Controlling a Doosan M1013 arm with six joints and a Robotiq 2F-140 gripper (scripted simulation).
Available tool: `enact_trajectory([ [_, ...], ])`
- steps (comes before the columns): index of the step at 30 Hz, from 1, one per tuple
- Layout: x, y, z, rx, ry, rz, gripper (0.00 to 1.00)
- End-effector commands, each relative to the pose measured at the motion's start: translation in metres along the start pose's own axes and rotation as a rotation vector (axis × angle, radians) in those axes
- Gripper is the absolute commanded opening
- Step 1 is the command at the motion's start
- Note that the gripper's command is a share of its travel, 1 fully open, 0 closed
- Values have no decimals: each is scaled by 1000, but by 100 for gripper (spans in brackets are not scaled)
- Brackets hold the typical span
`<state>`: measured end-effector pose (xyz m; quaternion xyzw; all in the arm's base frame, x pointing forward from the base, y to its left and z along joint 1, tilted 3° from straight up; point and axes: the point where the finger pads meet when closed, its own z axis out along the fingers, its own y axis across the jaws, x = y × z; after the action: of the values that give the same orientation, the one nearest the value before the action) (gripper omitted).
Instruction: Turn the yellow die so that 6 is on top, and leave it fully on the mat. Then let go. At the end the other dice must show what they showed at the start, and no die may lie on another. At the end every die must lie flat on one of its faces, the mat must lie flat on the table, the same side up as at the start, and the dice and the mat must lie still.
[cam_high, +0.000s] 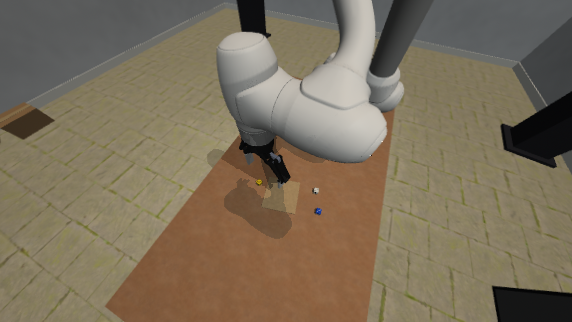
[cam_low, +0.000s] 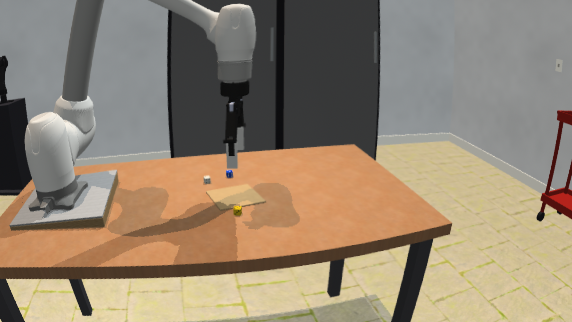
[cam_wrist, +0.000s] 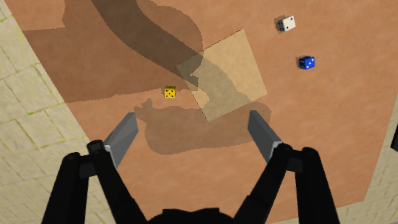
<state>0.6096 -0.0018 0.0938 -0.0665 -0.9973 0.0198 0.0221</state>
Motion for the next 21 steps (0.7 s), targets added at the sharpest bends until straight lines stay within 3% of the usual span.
enact_trajectory([
  [1,-4,-42,2,0,0,47,100],
  [21,-4,-47,4,0,0,-14,100],
])
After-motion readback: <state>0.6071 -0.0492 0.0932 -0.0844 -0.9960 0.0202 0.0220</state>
